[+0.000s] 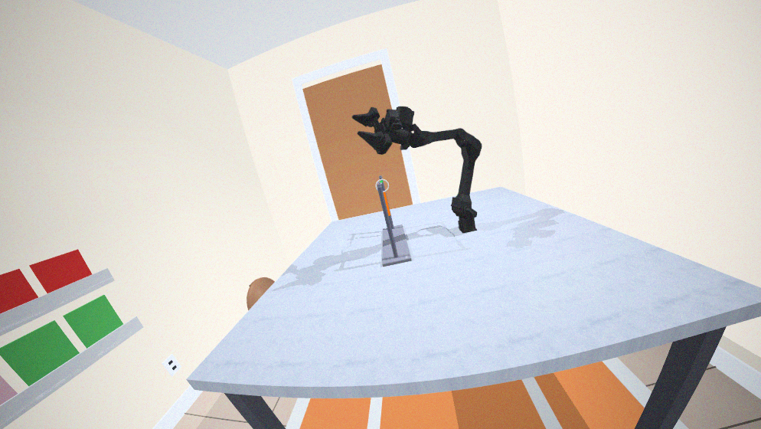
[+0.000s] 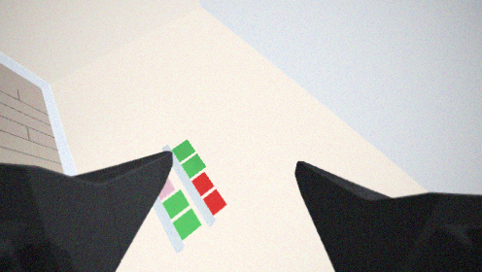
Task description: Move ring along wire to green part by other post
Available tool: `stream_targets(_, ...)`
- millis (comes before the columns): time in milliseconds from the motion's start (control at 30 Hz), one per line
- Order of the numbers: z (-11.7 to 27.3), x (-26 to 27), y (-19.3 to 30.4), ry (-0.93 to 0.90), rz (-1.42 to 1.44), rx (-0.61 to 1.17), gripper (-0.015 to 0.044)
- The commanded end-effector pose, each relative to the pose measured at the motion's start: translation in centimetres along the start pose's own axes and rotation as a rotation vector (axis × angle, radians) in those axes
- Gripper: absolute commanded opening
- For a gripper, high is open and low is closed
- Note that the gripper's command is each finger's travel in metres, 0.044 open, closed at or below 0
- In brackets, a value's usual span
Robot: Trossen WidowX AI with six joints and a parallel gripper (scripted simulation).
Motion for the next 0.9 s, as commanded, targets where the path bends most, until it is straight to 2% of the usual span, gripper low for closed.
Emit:
stream_targets(0, 0.0, 0.0, 0.1, 0.0, -0.001, 0.002, 0.0374)
stream_targets(267, 0.8, -0.5, 5.5, 0.027, -0.053, 0.119, 0.0164)
stream_targets(567, 4.1, -2.0, 13.4, 0.094, -0.142, 0.295, 0.016)
stream_targets(867, 9.8, -4.3, 20.0, 0.205, -0.239, 0.46, 0.016)
Point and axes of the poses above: the point midway between the two fingers, 35 mm back from their tips, its own z axis back along the fingers, its own x axis across the jaws, y = z × x, the point moved 8 cm from there along z, back along the fingers, and after that the axes turned 12 degrees about z, right-handed, at the moved point
